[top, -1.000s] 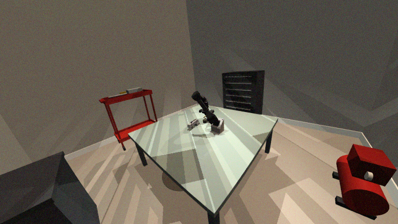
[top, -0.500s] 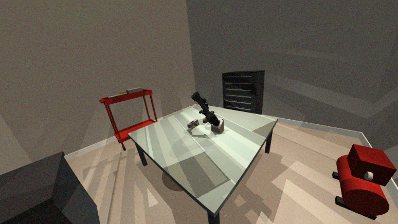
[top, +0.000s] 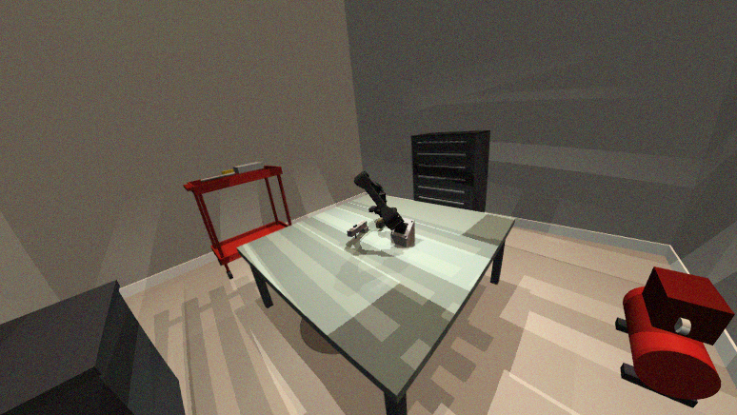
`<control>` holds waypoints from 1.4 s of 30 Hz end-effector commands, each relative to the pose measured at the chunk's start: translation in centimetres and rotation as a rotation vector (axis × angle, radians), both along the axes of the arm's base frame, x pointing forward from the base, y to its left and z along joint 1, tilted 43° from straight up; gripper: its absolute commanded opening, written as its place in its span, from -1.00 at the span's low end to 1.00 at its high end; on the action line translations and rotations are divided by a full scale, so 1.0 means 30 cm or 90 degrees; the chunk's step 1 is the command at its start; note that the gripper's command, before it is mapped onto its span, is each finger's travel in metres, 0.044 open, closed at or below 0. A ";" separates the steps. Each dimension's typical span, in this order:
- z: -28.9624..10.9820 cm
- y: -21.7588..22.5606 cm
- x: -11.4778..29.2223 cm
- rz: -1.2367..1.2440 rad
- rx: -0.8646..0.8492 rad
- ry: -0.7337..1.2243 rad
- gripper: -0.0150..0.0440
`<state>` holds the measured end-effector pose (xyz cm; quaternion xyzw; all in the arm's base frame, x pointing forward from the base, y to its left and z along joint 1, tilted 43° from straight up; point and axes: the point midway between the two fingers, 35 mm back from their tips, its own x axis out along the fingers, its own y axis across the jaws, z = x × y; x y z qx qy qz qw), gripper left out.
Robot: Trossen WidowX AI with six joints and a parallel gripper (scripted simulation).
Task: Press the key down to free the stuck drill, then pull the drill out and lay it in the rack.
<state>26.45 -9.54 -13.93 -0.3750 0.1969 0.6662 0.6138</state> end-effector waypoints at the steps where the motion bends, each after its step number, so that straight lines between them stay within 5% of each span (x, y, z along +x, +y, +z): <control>1: -0.012 0.017 -0.003 -0.002 0.005 0.004 -0.49; 8: -0.023 0.030 -0.007 -0.002 0.005 0.004 -0.49; 25: -0.012 0.007 -0.005 -0.005 -0.001 0.001 1.00; 42: 0.157 -0.149 -0.014 -0.002 0.003 0.004 1.00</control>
